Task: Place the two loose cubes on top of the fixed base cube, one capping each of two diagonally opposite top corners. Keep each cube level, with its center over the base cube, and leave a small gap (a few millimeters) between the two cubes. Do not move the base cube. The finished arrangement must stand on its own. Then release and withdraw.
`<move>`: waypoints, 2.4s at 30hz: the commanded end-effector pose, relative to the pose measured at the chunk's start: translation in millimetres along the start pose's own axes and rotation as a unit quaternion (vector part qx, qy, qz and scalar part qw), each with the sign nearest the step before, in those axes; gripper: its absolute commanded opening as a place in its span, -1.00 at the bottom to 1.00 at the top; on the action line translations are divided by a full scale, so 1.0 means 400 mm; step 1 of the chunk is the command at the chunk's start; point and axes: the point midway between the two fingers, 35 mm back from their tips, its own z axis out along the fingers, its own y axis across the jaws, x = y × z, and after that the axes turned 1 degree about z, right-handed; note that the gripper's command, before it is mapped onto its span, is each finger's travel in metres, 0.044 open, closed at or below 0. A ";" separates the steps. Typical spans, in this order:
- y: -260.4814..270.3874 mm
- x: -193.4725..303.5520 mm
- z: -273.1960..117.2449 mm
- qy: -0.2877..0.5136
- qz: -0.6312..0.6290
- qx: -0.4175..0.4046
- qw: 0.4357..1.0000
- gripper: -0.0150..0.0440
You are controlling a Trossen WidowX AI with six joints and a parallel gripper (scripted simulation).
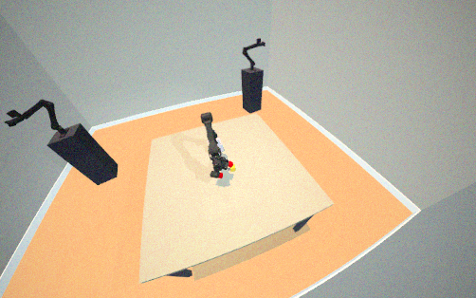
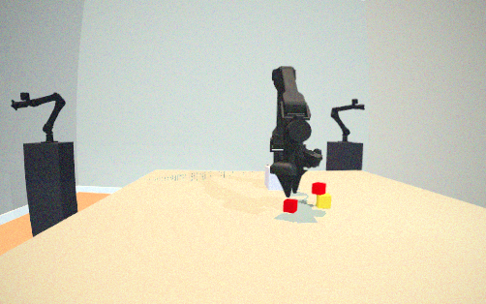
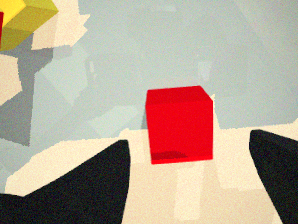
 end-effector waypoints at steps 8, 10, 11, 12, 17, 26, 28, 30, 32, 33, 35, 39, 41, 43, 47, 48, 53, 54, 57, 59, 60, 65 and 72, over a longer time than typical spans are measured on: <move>0.005 0.006 0.050 0.005 -0.003 -0.004 1.000 0.41; 0.005 0.006 0.058 0.005 -0.003 -0.004 1.000 0.41; 0.005 0.006 0.062 0.005 -0.003 -0.004 1.000 0.41; 0.005 0.006 0.066 0.005 -0.003 -0.004 1.000 0.41; 0.006 0.007 0.083 0.005 -0.003 -0.004 1.000 0.41; 0.006 0.007 0.084 0.005 -0.003 -0.004 1.000 -0.14; 0.006 0.006 0.083 0.005 -0.002 -0.003 1.000 -0.14; 0.001 0.004 0.077 0.004 0.006 0.001 1.000 -0.14; -0.004 0.001 0.065 0.003 0.014 0.006 1.000 -0.14; -0.005 0.001 0.058 0.003 0.013 0.006 1.000 -0.14; -0.007 -0.001 0.045 0.003 0.012 0.005 1.000 -0.14; -0.009 -0.002 0.017 0.003 0.011 0.004 1.000 -0.14; -0.010 -0.003 0.003 0.003 0.010 0.004 1.000 -0.14; -0.011 -0.003 -0.012 0.003 0.009 0.003 1.000 -0.14; -0.012 -0.004 -0.040 0.004 0.007 0.002 1.000 -0.14; -0.012 -0.004 -0.047 0.004 0.006 0.002 1.000 -0.14; -0.011 -0.003 -0.084 0.004 0.004 0.001 1.000 -0.14; -0.010 -0.003 -0.091 0.004 0.003 0.000 1.000 -0.14; -0.009 -0.002 -0.113 0.004 0.002 -0.001 1.000 -0.14; -0.007 -0.001 -0.128 0.004 0.001 -0.001 1.000 -0.14; -0.007 -0.001 -0.135 0.004 0.001 -0.001 1.000 -0.14; -0.002 0.002 -0.172 0.005 -0.002 -0.003 1.000 -0.14; 0.004 -0.001 -0.191 0.005 0.000 -0.003 1.000 -0.14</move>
